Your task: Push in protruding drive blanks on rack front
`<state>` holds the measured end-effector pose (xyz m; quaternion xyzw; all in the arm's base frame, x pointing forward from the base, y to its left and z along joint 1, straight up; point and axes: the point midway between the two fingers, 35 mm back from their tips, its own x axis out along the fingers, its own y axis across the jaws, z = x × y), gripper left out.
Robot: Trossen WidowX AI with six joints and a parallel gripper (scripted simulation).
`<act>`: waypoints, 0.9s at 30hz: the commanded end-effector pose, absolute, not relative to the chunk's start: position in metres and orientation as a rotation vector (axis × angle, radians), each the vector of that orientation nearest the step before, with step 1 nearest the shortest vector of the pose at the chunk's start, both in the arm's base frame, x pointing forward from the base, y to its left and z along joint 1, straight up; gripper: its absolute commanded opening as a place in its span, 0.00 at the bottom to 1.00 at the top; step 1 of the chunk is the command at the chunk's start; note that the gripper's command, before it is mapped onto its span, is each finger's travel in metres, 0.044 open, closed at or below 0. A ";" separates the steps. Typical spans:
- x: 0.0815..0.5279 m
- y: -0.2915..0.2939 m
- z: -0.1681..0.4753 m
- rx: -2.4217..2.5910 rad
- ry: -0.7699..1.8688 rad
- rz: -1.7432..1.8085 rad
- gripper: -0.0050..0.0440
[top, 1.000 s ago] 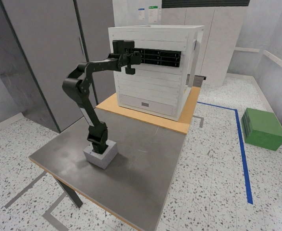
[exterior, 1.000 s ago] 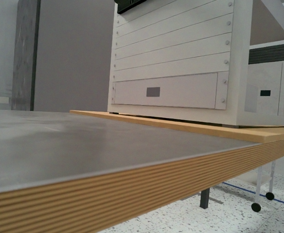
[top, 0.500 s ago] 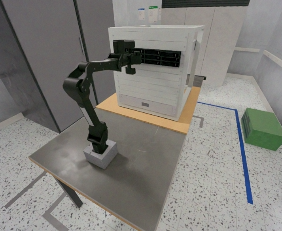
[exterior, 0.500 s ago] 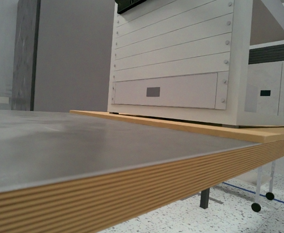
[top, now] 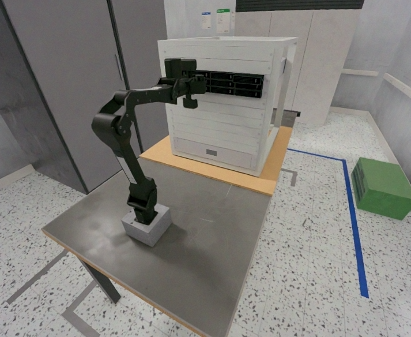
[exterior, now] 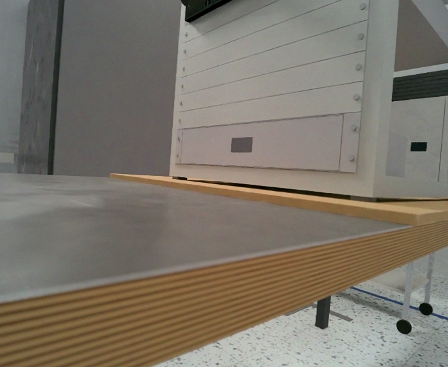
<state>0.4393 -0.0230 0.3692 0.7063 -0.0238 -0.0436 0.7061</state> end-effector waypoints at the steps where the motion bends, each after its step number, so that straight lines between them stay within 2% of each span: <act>1: 0.440 -0.024 0.381 1.572 -0.074 -0.077 0.00; 27: 0.432 -0.023 0.381 1.572 -0.074 -0.077 0.00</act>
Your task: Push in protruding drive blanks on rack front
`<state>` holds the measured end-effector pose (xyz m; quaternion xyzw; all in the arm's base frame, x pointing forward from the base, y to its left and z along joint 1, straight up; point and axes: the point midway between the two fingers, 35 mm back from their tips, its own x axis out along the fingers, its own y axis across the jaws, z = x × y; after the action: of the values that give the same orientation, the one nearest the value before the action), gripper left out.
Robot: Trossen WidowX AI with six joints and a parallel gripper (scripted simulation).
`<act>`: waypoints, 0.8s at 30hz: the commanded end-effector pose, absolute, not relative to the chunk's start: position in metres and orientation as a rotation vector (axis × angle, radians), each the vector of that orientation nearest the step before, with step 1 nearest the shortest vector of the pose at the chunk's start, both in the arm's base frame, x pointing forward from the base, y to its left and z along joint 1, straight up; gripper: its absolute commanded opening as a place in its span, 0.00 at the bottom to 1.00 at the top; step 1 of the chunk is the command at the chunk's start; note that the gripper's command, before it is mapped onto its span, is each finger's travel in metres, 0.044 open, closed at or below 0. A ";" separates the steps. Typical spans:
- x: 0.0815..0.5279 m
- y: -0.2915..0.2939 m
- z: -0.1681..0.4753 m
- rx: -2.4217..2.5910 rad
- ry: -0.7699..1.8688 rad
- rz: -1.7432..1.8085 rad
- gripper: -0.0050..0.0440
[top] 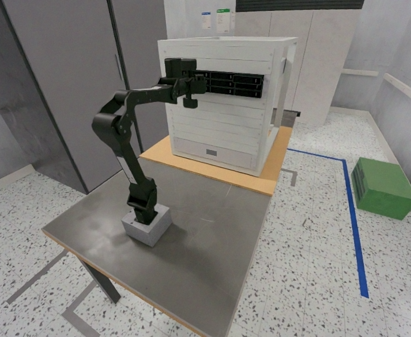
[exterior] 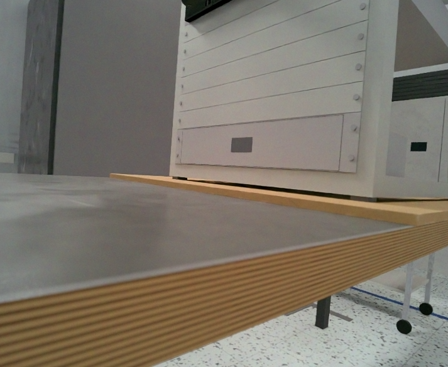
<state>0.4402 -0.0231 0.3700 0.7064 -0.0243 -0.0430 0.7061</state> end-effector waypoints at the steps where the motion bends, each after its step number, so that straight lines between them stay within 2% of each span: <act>1: 0.428 -0.023 0.381 1.572 -0.074 -0.077 0.00; 12: 0.386 -0.019 0.380 1.572 -0.074 -0.077 0.00; 24: 0.379 -0.018 0.369 1.572 -0.074 -0.077 0.00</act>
<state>0.3867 -0.0192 0.3674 0.7063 -0.0256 -0.0428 0.7062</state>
